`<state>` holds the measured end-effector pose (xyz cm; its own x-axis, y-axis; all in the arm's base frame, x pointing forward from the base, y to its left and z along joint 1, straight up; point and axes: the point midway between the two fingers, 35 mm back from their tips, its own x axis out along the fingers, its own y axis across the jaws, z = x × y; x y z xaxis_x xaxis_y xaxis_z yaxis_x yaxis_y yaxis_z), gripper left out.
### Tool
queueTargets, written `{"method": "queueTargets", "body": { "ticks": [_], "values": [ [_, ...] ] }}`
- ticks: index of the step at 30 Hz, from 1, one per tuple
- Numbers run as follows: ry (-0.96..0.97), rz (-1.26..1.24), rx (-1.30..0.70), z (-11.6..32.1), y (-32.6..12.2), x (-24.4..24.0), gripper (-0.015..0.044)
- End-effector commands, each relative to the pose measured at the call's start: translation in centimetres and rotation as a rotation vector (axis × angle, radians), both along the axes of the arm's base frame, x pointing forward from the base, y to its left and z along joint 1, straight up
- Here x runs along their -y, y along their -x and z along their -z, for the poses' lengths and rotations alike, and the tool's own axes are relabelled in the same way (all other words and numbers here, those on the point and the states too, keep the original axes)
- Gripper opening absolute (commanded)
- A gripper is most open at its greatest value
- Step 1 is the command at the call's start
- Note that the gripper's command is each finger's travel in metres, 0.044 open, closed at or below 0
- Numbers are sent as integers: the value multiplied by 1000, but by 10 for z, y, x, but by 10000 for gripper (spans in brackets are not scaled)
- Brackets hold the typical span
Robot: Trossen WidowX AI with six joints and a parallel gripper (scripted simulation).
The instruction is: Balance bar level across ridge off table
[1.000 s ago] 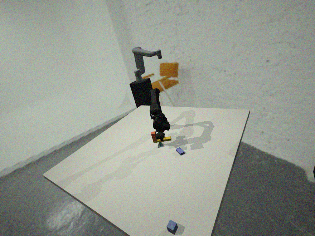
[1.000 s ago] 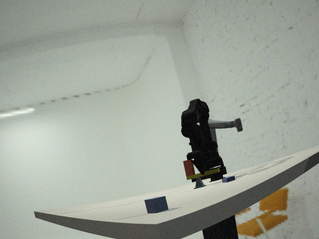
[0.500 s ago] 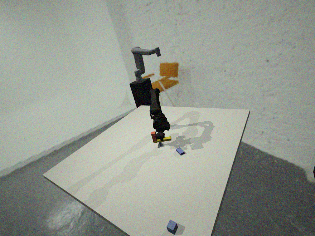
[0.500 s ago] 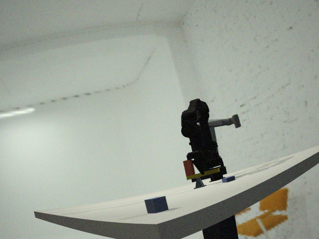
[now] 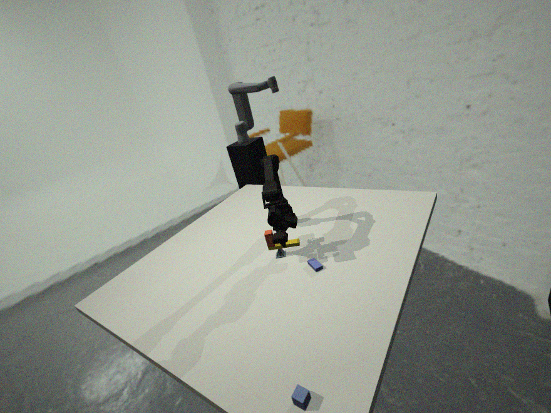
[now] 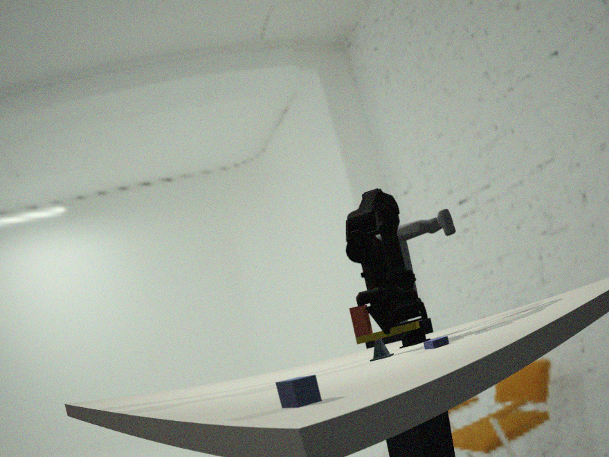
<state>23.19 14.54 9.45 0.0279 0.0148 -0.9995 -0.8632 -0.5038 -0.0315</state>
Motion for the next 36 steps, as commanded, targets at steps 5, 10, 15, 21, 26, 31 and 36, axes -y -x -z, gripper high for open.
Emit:
{"method": "queueTargets", "body": {
  "ticks": [5, 10, 15, 21, 26, 31, 36],
  "values": [
    [0, 0, 0, 0, 0, 0, 0],
    [0, 0, 0, 0, 0, 0, 0],
    [0, 0, 0, 0, 0, 0, 0],
    [0, 0, 0, 0, 0, 0, 0],
    [0, 0, 0, 0, 0, 0, 0],
    [0, 0, 0, 0, 0, 0, 0],
    [0, 0, 0, 0, 0, 0, 105]
  ]
}}
